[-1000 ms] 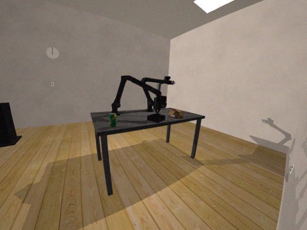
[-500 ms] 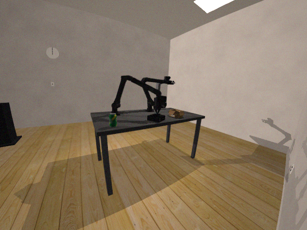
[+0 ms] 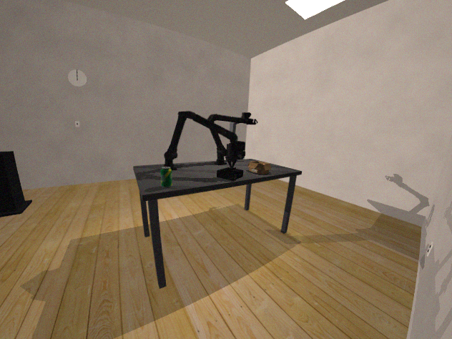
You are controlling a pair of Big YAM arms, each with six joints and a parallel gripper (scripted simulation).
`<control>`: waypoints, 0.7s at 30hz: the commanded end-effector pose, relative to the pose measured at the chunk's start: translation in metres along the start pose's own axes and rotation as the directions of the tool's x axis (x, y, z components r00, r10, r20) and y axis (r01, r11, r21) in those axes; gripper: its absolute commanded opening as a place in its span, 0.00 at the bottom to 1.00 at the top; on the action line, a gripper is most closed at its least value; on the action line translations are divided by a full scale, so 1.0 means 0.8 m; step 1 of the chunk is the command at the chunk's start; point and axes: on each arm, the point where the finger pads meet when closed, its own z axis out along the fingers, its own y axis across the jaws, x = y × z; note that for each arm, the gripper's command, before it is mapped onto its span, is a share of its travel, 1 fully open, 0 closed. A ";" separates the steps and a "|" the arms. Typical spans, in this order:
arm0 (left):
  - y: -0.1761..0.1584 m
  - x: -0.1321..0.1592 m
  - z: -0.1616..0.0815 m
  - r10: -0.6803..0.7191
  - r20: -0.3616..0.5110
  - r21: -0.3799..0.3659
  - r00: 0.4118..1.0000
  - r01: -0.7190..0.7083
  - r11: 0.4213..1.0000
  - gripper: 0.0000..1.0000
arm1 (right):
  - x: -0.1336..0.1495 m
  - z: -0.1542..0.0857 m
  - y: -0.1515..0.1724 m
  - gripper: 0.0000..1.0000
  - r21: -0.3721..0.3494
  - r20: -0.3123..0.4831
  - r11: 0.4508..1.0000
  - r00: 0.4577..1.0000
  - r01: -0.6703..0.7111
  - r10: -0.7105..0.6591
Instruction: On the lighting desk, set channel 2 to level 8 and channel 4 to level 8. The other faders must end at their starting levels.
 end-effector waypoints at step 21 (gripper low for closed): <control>0.002 -0.025 0.000 0.012 0.028 0.000 1.000 -0.012 1.000 1.00 | -0.033 -0.008 0.001 0.00 -0.008 0.032 1.000 0.999 -0.004 0.005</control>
